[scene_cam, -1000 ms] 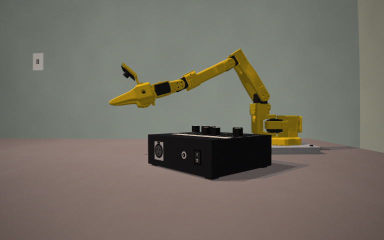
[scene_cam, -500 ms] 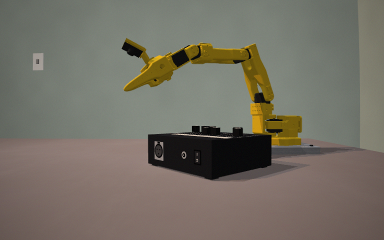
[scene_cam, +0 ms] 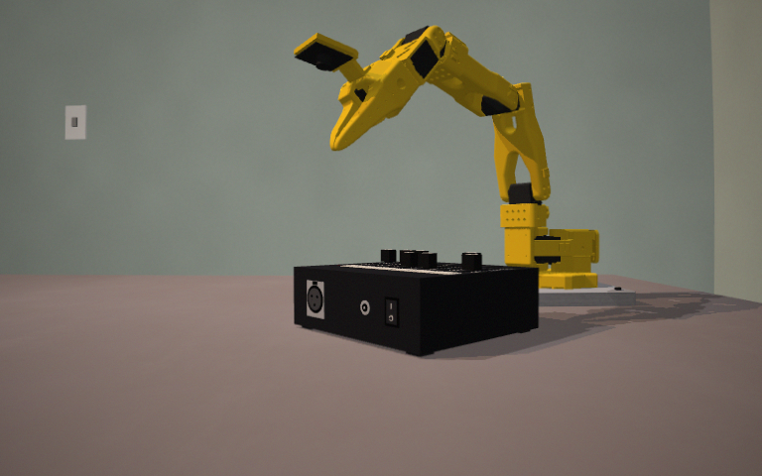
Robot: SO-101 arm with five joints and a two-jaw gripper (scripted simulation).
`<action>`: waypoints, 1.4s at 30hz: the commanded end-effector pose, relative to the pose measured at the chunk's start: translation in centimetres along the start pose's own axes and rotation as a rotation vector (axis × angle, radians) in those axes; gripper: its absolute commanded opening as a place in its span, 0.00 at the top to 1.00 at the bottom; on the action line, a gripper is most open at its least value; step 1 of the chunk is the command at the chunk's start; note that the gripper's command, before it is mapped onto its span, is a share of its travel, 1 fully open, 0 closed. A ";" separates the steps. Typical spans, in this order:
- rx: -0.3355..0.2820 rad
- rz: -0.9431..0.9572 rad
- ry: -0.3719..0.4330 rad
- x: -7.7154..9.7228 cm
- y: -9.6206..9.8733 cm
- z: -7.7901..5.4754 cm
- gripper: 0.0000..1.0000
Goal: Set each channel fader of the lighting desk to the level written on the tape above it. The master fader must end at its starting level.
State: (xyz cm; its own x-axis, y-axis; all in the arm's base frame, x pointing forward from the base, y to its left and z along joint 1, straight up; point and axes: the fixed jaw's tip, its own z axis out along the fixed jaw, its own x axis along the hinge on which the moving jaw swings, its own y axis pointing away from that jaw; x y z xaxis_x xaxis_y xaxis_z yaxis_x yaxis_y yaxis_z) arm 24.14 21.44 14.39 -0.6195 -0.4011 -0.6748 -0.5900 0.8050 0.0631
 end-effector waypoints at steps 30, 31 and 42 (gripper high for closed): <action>-0.079 -0.128 0.145 2.3 3.9 -4.0 1.00; -0.079 -0.128 0.145 2.4 3.9 -3.9 1.00; -0.082 -0.130 0.145 3.9 3.9 -1.9 1.00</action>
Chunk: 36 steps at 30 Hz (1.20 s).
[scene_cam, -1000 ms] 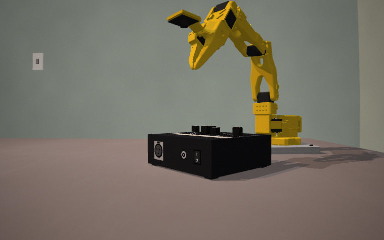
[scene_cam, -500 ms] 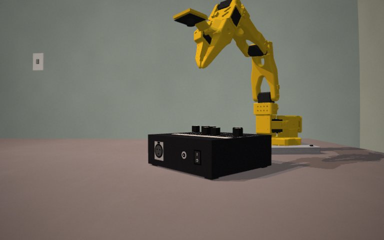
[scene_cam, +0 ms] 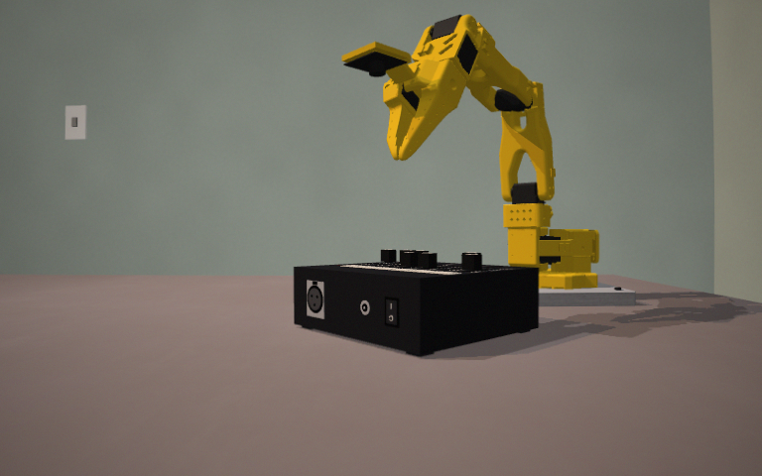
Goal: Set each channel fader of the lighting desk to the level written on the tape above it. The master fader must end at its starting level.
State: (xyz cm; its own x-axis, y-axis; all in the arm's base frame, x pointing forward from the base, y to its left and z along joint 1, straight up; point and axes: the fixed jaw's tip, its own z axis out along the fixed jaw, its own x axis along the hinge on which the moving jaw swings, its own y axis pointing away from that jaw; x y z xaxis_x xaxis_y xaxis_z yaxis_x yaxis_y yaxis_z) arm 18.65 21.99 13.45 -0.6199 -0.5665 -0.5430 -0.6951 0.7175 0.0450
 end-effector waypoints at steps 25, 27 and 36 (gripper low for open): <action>-0.012 -0.015 -0.030 2.1 0.3 2.5 1.00; -0.012 -0.015 -0.030 2.1 0.3 2.5 1.00; -0.012 -0.015 -0.029 2.1 0.3 2.5 1.00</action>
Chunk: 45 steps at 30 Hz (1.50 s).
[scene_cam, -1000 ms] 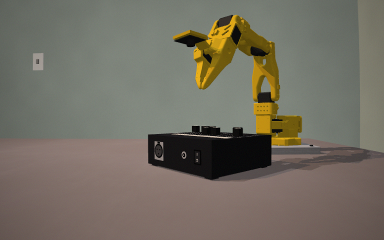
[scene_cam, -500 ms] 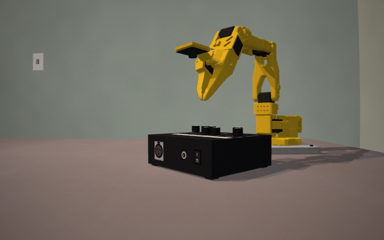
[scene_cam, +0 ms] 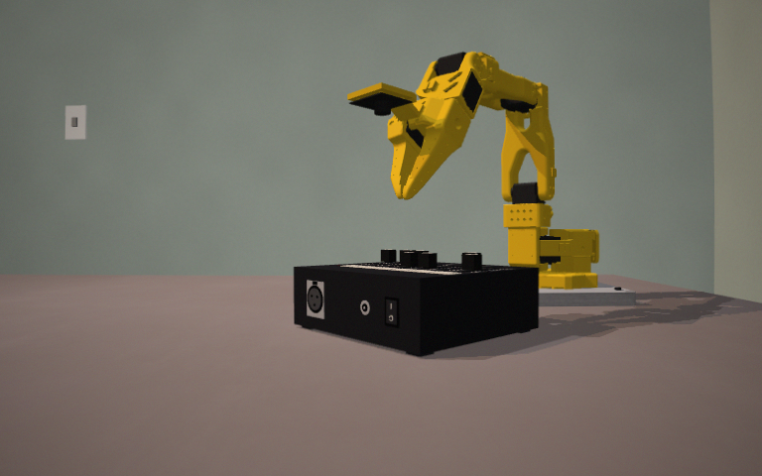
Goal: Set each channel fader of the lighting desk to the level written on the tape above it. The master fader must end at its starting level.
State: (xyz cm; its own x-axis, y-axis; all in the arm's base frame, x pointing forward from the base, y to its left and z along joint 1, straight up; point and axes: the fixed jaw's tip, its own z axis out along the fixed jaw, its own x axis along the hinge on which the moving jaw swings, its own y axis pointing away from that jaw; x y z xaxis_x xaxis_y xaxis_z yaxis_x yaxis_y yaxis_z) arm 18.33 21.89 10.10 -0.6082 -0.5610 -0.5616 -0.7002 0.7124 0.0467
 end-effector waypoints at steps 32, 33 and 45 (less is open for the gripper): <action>0.013 -0.024 0.296 -0.1 0.8 2.0 1.00; 0.013 -0.024 0.296 -0.1 0.8 2.0 1.00; 0.013 -0.024 0.296 -0.1 0.8 2.0 1.00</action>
